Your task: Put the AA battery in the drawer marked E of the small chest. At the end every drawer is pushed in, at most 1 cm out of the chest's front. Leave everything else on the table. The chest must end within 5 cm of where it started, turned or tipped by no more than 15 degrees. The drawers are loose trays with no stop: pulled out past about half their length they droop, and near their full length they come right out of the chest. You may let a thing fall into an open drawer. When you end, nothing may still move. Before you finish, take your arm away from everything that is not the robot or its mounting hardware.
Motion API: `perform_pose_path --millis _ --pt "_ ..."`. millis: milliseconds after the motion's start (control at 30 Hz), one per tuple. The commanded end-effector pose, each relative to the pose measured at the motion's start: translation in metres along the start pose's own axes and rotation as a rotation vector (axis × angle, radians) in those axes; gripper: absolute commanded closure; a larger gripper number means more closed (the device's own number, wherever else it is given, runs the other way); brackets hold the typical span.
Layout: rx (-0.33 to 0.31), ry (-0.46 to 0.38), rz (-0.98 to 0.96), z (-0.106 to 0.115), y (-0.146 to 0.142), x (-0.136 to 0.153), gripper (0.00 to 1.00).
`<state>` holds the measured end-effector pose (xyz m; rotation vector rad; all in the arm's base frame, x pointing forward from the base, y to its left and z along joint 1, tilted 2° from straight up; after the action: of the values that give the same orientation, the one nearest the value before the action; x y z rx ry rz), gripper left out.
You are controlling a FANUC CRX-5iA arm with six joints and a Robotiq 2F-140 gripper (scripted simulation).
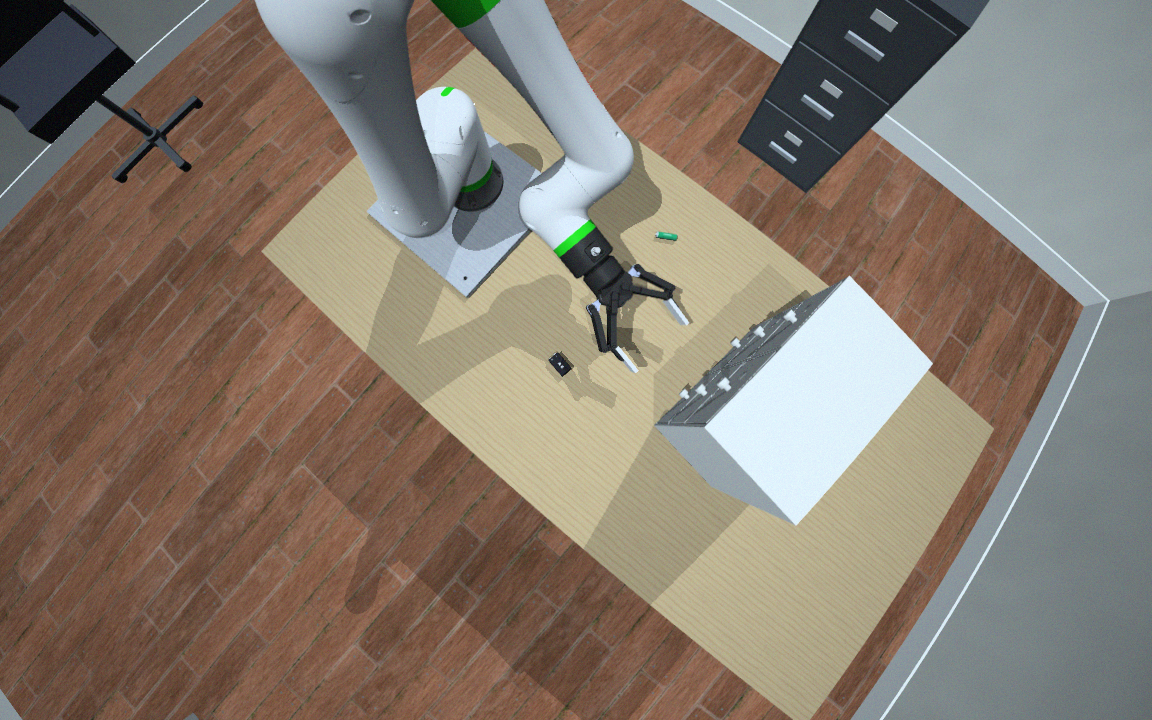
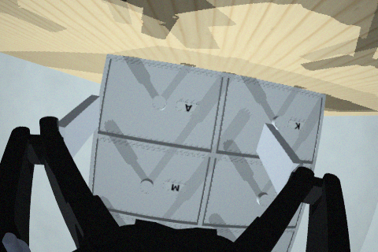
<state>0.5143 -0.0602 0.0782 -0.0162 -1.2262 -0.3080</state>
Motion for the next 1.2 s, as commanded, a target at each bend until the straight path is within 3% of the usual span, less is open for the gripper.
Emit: perform_pose_path --millis 0,433,800,1167 --pt "0.000 0.000 0.000 0.000 0.000 0.000 0.00" --pt "0.000 0.000 0.000 0.010 0.005 0.027 0.00" --pt "0.000 0.000 0.000 0.027 0.014 0.073 0.00" --pt "0.000 0.000 0.000 0.030 0.016 0.080 0.00"
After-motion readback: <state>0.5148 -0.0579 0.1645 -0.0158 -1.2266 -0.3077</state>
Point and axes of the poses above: the point where the finger pads meet when closed, its own z axis back along the fingers, its own y axis across the jaws, x = y × z, the point moved 7 cm from there along z, back along the fingers, and after that the axes turned 11 degrees about -z, right-handed, at the moved point
